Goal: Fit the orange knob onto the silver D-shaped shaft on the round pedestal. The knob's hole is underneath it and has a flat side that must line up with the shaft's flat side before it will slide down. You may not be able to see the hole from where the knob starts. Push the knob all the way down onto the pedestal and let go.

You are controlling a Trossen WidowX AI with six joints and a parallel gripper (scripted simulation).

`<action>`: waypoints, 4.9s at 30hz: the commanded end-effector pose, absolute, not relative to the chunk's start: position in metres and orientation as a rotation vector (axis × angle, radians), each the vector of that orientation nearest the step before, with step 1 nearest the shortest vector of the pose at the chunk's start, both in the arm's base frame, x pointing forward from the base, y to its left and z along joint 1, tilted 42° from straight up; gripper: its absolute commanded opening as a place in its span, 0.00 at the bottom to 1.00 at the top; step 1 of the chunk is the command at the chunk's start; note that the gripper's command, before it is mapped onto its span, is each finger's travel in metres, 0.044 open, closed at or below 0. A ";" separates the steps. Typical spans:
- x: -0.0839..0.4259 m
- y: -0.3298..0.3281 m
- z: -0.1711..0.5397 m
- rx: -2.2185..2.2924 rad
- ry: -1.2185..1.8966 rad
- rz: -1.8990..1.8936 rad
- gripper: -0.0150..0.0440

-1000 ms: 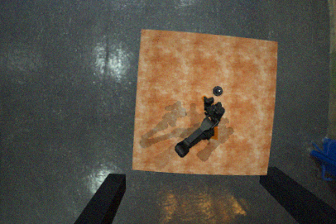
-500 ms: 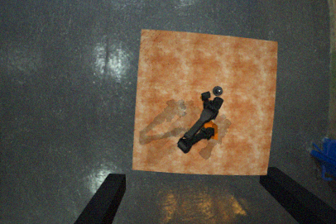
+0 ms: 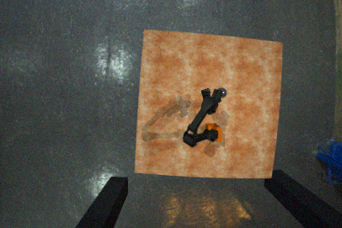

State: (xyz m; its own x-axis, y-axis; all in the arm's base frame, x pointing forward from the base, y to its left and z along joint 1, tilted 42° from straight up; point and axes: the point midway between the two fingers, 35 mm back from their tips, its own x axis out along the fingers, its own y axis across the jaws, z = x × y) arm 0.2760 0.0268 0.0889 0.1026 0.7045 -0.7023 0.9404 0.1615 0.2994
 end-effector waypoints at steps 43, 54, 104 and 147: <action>0.294 0.119 -0.013 1.472 1.749 -0.419 0.43; 0.294 0.119 -0.013 1.472 1.749 -0.419 0.66; 0.297 0.094 0.012 1.477 1.745 -0.423 1.00; 0.294 0.120 -0.015 1.480 1.747 -0.420 0.43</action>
State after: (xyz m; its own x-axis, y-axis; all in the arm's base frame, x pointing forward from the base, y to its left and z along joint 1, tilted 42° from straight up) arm 0.2948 0.1194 -0.0144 -0.0046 0.6722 -0.7404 0.9352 0.2652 0.2349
